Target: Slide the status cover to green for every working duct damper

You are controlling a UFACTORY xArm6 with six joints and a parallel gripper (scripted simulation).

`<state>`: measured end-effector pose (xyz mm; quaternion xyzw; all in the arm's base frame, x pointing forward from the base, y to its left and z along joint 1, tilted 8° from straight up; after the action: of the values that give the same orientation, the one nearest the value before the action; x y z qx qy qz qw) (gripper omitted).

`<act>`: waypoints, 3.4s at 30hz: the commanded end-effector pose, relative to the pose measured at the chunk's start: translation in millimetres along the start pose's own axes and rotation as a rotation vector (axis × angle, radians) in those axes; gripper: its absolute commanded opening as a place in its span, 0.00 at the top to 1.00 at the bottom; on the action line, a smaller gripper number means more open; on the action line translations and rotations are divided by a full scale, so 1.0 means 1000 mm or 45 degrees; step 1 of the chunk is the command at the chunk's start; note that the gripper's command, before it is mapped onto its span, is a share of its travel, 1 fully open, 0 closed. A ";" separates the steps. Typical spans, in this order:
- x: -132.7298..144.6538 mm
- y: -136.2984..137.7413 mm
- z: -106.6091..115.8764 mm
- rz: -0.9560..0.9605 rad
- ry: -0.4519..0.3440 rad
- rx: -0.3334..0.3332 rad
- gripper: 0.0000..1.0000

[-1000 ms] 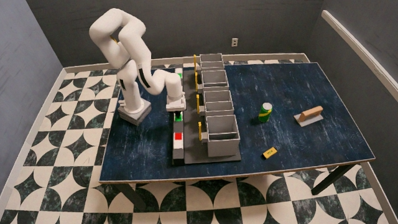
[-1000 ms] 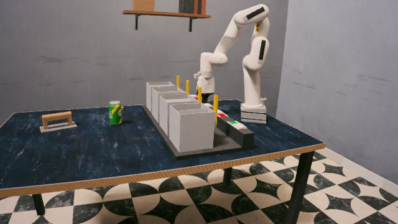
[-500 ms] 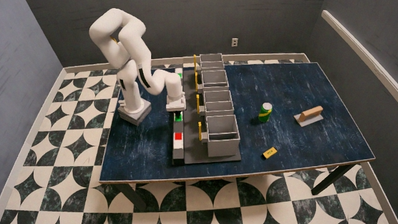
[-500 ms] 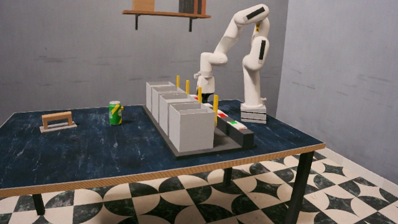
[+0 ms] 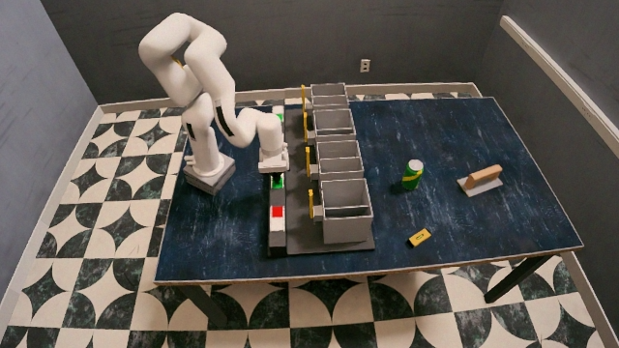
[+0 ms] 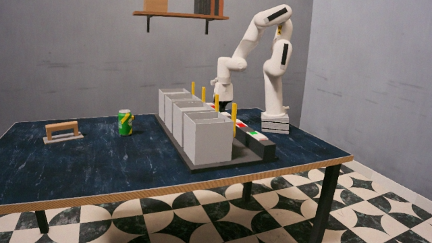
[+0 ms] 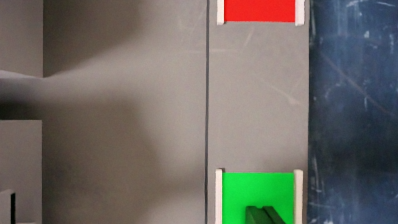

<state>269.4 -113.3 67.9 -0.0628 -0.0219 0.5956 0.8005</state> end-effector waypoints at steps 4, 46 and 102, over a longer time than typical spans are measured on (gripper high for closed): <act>0.000 -0.001 0.001 0.000 0.000 -0.004 1.00; -0.006 -0.003 0.041 0.000 0.000 -0.004 1.00; -0.006 -0.002 0.098 0.000 0.000 -0.004 0.00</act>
<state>258.2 -111.8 164.5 -0.0624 -0.0217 0.5957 0.8005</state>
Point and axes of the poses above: the point where the finger pads meet when closed, its own z axis back along the fingers, its own y axis across the jaws, x = y × z, the point moved 1 cm from there along z, back along the fingers, and after that the axes turned 14 degrees about -z, right-handed, at the moved point
